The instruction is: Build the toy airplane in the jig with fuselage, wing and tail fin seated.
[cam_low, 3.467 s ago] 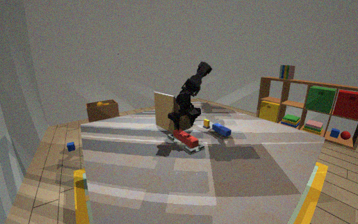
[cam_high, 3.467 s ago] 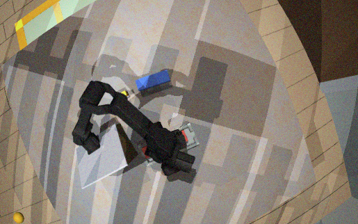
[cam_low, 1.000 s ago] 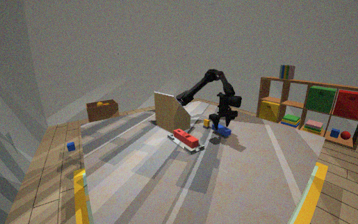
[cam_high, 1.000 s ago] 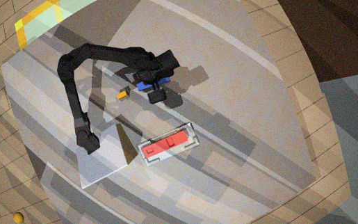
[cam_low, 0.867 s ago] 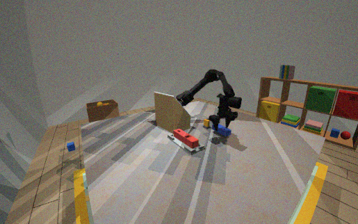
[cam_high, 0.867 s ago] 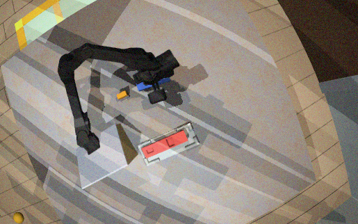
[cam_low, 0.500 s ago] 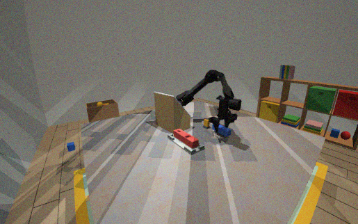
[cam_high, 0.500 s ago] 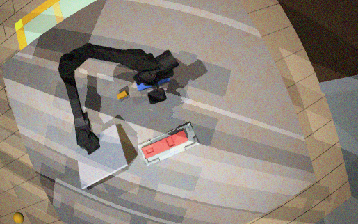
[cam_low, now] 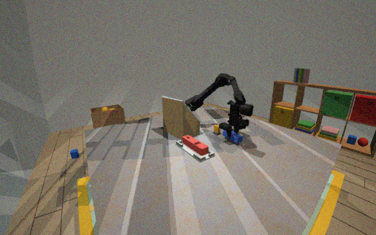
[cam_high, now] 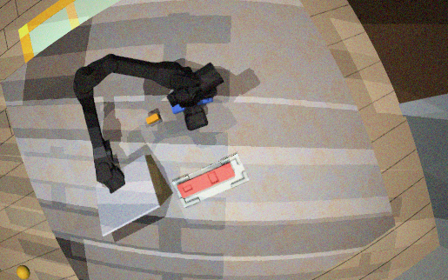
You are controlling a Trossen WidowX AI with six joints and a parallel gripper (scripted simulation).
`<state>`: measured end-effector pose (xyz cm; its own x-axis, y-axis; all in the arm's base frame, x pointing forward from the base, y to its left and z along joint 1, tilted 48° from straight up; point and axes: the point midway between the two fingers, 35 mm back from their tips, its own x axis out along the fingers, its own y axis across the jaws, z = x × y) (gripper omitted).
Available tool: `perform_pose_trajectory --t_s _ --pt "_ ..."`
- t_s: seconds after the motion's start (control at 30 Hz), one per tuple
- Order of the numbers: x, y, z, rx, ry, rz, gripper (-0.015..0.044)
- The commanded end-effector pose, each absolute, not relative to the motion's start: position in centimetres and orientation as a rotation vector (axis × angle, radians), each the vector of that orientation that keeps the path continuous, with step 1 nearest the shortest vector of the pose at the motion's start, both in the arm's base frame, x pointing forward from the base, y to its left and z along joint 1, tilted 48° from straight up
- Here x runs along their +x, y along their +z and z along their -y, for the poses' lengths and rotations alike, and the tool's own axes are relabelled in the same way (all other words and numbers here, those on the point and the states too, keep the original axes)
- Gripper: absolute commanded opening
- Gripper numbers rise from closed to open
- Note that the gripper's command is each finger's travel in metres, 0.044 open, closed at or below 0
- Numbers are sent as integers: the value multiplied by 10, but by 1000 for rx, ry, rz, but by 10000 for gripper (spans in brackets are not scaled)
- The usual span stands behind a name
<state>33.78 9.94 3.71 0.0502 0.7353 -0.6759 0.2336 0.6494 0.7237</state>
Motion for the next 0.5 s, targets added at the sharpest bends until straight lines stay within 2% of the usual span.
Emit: perform_pose_trajectory --t_s 0.0,0.47 --pt "338 40 -95 843 462 -1516 6" --pt "341 65 -64 834 457 -1518 0"
